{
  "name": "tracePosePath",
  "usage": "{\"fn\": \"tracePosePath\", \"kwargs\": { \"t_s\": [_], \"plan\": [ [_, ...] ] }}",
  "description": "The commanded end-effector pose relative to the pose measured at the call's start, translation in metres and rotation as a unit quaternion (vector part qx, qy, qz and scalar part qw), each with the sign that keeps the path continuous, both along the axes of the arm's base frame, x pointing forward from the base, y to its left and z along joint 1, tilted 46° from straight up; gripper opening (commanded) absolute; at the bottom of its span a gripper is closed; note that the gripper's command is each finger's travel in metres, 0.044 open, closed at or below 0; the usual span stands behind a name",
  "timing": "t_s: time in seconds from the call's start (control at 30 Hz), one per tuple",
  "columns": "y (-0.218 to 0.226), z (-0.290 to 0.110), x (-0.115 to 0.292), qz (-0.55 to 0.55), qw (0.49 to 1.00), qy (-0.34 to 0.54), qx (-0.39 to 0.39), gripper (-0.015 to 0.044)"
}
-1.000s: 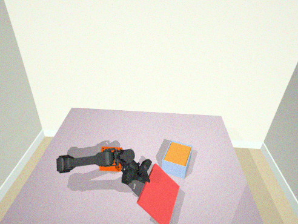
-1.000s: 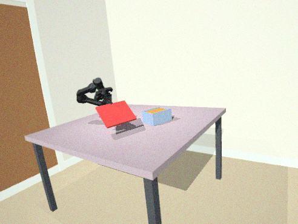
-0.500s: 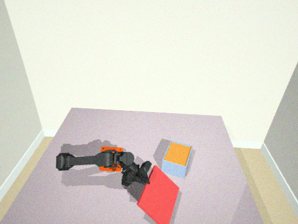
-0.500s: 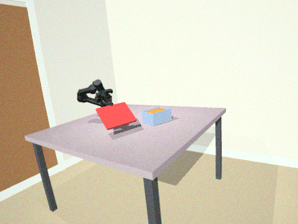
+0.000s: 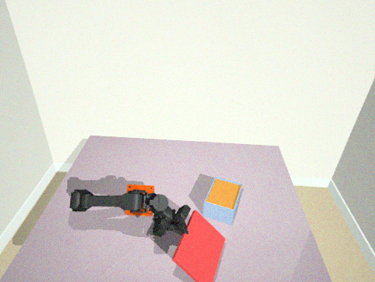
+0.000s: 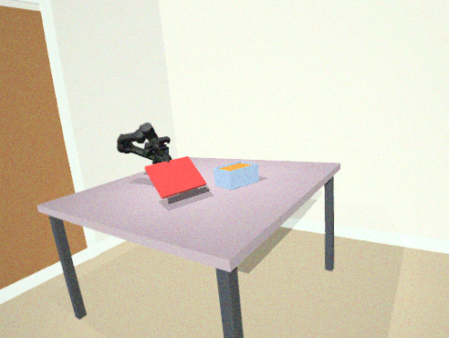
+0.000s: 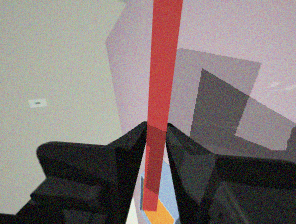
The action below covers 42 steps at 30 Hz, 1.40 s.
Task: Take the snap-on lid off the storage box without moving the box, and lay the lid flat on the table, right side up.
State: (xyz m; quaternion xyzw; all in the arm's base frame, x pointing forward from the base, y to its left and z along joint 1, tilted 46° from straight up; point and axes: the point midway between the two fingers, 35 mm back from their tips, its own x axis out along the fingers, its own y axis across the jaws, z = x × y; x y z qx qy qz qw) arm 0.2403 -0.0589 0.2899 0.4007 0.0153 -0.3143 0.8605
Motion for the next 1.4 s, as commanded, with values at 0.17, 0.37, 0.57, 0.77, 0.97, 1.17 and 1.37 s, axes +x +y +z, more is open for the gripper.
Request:
{"fn": "tracePosePath", "kwargs": {
  "t_s": [0.17,0.37,0.57,0.77,0.97,1.17,1.37],
  "plan": [
    [-0.004,-0.004,0.0,0.005,1.0,-0.003,-0.001,0.0],
    [-0.007,-0.007,0.001,0.005,1.0,-0.003,-0.001,0.0],
    [-0.011,-0.01,0.001,0.005,1.0,-0.003,-0.001,0.0],
    [-0.014,-0.013,0.002,0.005,1.0,-0.004,-0.001,0.0],
    [-0.017,-0.017,0.002,0.005,1.0,-0.004,-0.001,0.0],
    [-0.021,-0.02,0.003,0.005,1.0,-0.004,-0.001,0.0],
    [-0.024,-0.023,0.003,0.005,1.0,-0.004,-0.002,0.0]
  ]
}}
